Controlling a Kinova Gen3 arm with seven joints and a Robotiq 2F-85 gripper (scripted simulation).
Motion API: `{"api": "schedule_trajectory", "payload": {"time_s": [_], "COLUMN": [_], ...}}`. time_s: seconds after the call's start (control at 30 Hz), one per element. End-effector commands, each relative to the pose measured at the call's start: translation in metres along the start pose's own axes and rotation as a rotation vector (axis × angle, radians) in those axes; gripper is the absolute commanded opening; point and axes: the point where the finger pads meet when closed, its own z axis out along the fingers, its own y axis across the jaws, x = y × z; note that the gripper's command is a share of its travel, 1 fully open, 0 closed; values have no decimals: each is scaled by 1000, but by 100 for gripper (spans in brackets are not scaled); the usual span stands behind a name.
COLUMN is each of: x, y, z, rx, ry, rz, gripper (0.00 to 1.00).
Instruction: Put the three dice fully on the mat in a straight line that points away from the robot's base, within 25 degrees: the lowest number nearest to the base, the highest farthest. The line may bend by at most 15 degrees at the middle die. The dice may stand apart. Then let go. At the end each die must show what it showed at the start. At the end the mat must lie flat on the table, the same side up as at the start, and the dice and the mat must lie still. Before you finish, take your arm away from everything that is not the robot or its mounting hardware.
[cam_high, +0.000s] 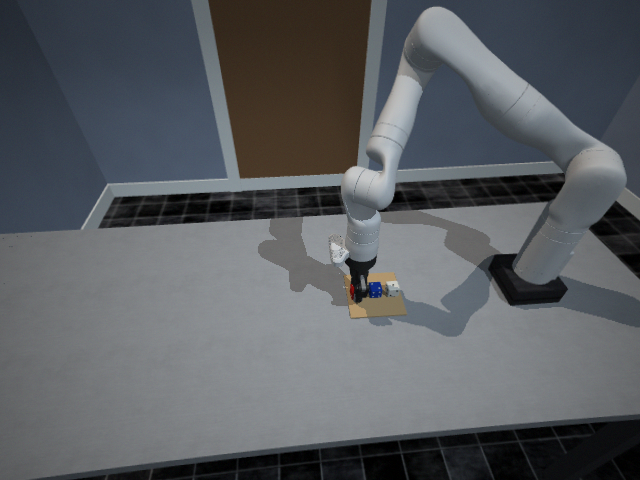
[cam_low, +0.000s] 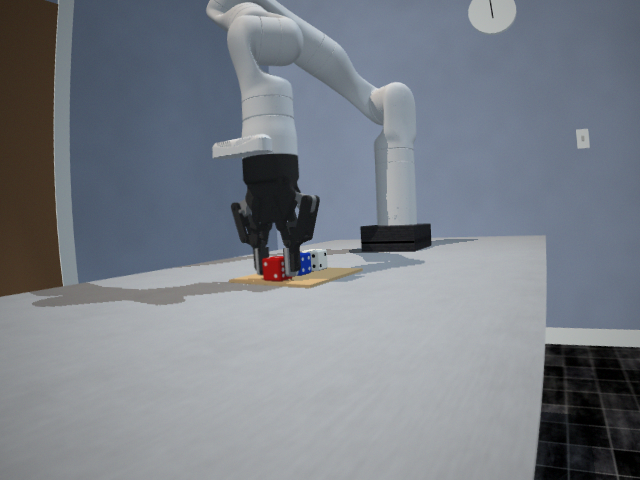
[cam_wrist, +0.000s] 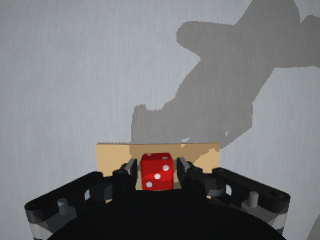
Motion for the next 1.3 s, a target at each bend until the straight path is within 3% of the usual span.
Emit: {"api": "schedule_trajectory", "payload": {"time_s": [0.0,0.23,0.7,1.03,1.07,1.27], "x": [4,2,2,3,2,2], "y": [-2,2,0,-1,-2,-2], "z": [0,-12,-81,-90,-90,-90], "rx": [4,-2,1,4,4,4], "ry": [9,2,3,6,6,6], "rz": [2,1,-1,-2,-3,-3], "gripper": [46,46,46,46,100,100]}}
